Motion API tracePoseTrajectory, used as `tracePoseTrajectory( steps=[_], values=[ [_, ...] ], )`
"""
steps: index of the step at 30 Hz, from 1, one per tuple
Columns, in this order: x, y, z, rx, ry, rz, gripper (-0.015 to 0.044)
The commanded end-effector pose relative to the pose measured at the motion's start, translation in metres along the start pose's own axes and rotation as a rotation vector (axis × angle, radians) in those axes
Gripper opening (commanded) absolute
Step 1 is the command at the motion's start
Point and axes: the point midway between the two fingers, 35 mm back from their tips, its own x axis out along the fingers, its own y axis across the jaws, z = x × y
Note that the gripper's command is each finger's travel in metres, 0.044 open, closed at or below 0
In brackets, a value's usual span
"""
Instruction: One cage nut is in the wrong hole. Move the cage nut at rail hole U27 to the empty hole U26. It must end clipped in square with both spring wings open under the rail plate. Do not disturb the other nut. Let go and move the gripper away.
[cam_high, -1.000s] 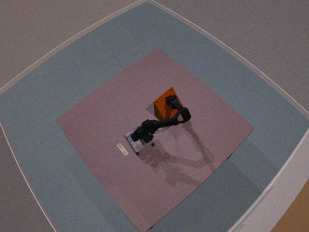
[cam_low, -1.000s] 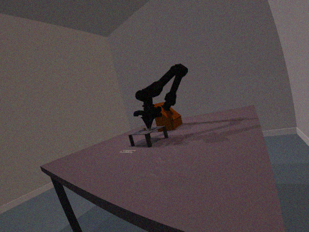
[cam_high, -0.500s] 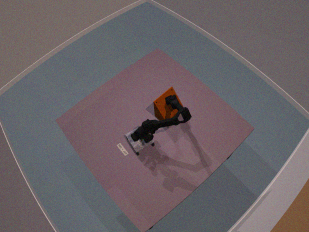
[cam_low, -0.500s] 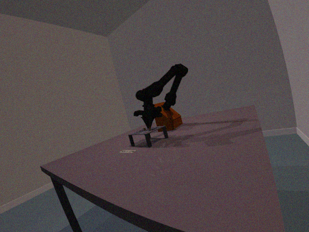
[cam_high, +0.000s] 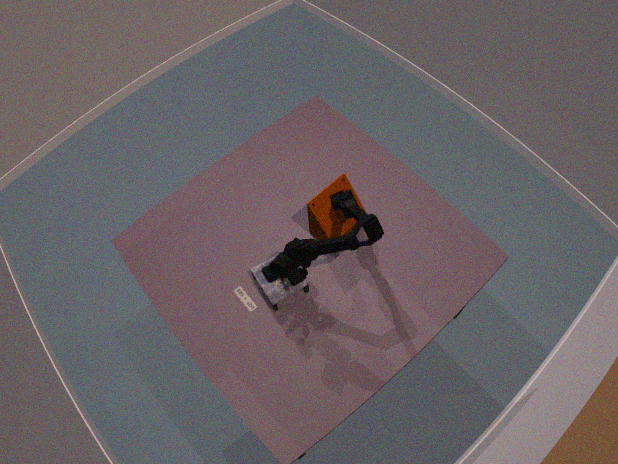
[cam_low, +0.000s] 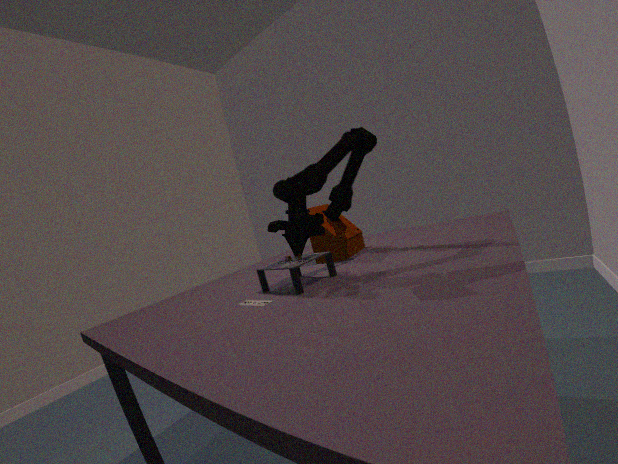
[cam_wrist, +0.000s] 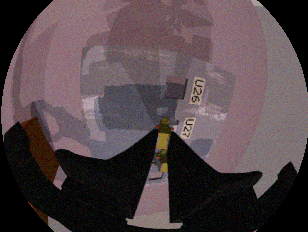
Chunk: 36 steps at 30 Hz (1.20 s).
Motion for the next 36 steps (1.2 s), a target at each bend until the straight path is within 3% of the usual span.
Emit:
tracePoseTrajectory(
  steps=[1,36],
  values=[
    [-0.0013,-0.0012,0.0010,-0.002,0.002,-0.011,0.0026],
    [-0.0016,-0.0002,0.0010,-0.001,0.002,-0.037,0.0026]
  ],
)
